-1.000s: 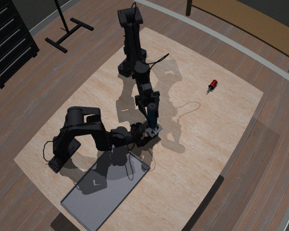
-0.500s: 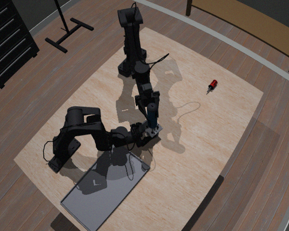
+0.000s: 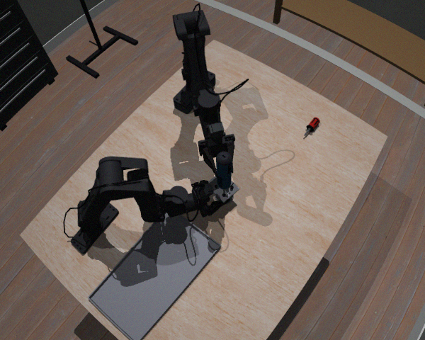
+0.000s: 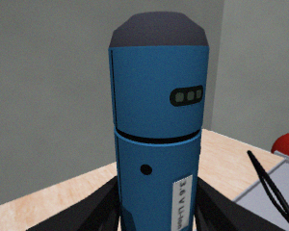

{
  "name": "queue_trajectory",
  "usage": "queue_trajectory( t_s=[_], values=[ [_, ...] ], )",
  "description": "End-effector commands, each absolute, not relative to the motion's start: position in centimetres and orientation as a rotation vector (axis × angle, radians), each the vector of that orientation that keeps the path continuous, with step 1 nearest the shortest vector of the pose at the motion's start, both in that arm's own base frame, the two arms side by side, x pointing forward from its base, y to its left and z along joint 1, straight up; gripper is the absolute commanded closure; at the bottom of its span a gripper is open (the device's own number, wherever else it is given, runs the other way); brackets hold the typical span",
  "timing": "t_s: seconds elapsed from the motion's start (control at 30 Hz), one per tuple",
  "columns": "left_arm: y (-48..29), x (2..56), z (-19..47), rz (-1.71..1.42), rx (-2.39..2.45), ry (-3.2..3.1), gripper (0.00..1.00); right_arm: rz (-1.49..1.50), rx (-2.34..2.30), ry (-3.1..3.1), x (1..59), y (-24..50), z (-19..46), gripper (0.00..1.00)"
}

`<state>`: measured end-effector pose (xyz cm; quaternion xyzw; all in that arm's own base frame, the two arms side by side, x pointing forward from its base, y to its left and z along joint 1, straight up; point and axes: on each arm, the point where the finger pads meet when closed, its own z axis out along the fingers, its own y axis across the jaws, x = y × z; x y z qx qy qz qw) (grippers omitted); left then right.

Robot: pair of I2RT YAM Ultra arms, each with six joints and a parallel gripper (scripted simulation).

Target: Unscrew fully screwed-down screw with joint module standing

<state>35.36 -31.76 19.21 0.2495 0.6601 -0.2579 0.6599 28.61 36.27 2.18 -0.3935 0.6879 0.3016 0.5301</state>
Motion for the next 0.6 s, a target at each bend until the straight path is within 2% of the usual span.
queue_trajectory(
  t_s=[0.0,0.57],
  values=[
    [-32.8,35.3,22.8,-0.623,0.542,1.383,0.58,0.720,-0.935,1.643,28.7,36.4,2.4,0.41],
    [-32.7,35.3,23.1,-0.623,0.536,1.372,0.58,0.720,-0.935,1.643,28.7,36.4,2.4,0.41]
  ],
)
